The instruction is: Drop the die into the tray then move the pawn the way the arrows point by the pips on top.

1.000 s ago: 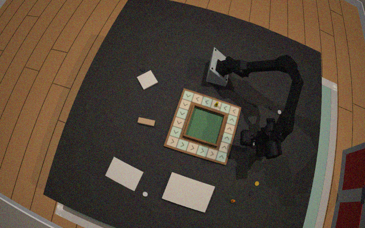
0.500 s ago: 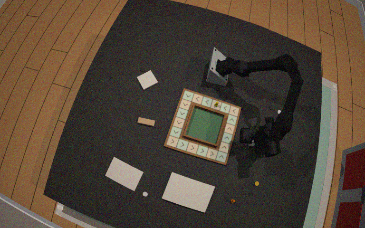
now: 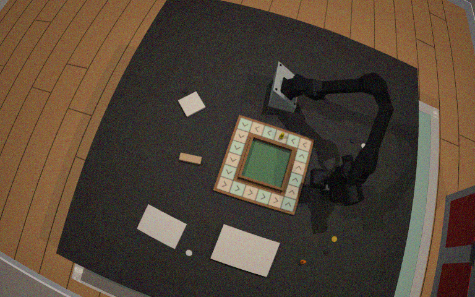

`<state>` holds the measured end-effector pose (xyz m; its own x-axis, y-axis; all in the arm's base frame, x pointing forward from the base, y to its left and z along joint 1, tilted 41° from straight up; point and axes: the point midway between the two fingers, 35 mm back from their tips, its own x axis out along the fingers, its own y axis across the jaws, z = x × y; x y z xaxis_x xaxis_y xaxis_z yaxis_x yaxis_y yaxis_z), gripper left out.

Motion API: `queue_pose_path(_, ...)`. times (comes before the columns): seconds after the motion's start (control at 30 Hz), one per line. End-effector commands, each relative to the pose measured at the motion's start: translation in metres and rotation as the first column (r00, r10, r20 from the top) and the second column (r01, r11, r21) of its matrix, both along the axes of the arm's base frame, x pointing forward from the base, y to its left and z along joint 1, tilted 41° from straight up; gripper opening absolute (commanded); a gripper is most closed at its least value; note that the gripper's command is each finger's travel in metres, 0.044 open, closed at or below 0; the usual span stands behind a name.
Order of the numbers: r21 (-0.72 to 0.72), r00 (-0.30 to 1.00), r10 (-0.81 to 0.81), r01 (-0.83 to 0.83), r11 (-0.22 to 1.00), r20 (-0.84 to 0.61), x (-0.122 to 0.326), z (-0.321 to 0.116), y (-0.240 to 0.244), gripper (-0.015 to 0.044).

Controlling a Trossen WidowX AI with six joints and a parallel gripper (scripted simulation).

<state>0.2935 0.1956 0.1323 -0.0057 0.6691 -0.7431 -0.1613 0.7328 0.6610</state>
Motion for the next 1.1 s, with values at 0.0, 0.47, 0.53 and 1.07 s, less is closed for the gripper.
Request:
queue_pose_path(0.0,-0.004,1.000,-0.002,0.002,1.000,-0.006,-0.001,-0.006,0.004,0.0275)
queue_pose_path(0.47,-0.003,1.000,-0.002,0.002,1.000,-0.006,-0.001,-0.008,0.005,0.0084)
queue_pose_path(0.53,-0.003,1.000,-0.002,0.002,1.000,-0.006,-0.001,-0.008,0.005,0.0071)
queue_pose_path(1.07,-0.014,1.000,-0.001,0.001,1.000,-0.005,0.011,0.046,-0.045,0.0000)
